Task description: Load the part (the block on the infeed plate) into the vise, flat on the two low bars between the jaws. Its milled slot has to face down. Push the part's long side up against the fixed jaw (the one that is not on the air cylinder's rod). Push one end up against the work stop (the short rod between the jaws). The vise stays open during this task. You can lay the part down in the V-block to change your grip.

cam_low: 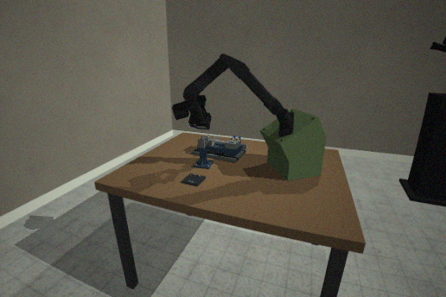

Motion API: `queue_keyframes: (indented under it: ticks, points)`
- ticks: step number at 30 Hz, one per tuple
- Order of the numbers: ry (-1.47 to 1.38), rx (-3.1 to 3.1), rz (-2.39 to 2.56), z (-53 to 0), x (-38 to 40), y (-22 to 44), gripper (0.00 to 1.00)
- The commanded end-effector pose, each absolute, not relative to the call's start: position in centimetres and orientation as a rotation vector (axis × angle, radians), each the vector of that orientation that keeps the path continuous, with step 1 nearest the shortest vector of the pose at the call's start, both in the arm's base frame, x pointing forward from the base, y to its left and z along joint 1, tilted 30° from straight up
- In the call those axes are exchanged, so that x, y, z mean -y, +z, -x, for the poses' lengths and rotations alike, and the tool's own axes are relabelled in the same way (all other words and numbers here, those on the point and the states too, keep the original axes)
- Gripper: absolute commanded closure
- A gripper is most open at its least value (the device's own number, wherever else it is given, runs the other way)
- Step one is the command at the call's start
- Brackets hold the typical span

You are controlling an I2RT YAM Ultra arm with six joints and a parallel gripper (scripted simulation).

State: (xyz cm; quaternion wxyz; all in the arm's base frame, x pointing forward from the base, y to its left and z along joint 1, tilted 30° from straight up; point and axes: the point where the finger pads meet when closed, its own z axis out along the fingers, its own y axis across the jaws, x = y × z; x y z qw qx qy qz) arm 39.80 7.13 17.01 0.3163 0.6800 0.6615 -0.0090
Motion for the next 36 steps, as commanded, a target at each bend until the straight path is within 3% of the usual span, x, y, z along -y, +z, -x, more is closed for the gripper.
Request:
queue_keyframes:
  ticks: [1,36]
  points:
    - [-0.01,-1.688,-1.775,-40.2,-6.6,19.2,1.0]
    - [0.005,-1.685,-1.774,-41.6,-7.6,17.0,1.0]
